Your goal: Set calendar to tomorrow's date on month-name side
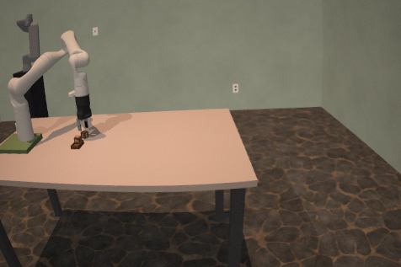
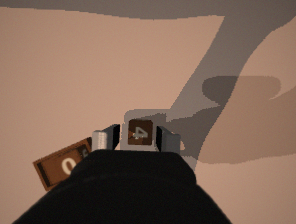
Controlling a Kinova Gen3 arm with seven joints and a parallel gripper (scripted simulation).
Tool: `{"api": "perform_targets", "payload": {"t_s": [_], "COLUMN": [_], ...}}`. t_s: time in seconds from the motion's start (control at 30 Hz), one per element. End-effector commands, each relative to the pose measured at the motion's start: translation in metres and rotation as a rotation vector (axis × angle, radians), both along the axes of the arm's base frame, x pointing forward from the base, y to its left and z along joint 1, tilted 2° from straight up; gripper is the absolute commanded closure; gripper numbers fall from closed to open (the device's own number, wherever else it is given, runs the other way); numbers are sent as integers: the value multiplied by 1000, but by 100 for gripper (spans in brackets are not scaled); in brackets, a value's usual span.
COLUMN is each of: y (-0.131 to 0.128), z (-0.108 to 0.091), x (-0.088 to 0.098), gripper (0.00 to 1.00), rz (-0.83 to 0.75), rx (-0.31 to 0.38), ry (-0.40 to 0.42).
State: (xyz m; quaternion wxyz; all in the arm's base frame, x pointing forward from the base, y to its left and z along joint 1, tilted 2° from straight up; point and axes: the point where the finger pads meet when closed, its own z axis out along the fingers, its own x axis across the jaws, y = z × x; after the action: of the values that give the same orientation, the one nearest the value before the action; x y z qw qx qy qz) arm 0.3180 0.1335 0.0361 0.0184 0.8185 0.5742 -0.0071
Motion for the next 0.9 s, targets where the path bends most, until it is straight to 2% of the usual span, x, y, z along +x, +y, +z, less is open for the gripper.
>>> {"api": "perform_targets", "payload": {"t_s": [0.0,0.07,0.4,0.7,0.87], "y": [2,2,3,3,4], "z": [8,8,33,34,32], "x": [1,1,1,1,0], "gripper": [10,10,10,10,10], "rz": [3,3,3,3,5], "rx": [6,6,6,3,-26], "ry": [-5,-5,-5,-11,-80]}}
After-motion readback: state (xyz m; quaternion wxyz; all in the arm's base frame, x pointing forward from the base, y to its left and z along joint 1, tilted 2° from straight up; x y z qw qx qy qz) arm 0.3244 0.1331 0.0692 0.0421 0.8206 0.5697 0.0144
